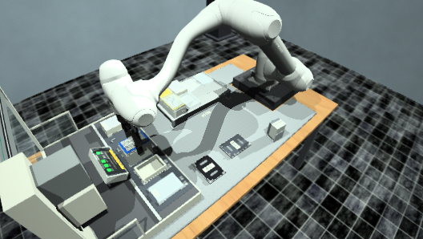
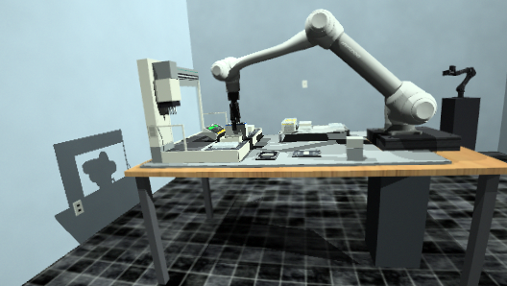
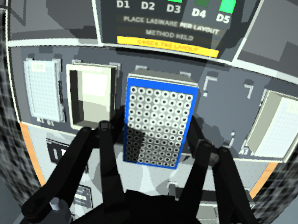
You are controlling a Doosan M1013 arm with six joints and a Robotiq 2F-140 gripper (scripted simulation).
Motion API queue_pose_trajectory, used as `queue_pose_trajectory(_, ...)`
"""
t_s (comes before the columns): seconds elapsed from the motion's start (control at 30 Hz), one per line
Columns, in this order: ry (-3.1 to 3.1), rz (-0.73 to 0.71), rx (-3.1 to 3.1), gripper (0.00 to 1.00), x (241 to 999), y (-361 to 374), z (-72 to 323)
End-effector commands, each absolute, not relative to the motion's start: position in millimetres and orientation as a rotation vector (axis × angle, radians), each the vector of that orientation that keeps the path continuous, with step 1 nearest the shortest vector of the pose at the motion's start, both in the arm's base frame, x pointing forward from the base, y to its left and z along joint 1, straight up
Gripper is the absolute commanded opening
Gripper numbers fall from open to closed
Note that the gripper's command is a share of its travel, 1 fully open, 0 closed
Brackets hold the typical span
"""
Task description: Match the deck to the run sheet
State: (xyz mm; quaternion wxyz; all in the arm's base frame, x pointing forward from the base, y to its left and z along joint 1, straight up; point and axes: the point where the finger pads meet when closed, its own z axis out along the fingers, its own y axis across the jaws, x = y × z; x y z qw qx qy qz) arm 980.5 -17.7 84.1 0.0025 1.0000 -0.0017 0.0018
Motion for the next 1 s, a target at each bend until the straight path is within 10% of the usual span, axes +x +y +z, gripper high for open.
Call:
queue_pose_trajectory(0.0,-0.005,0.009,3.137,0.66,980.9,-17.5,89.4)
queue_pose_trajectory(0.97,-0.005,0.009,3.137,0.66,980.7,-17.3,131.0)
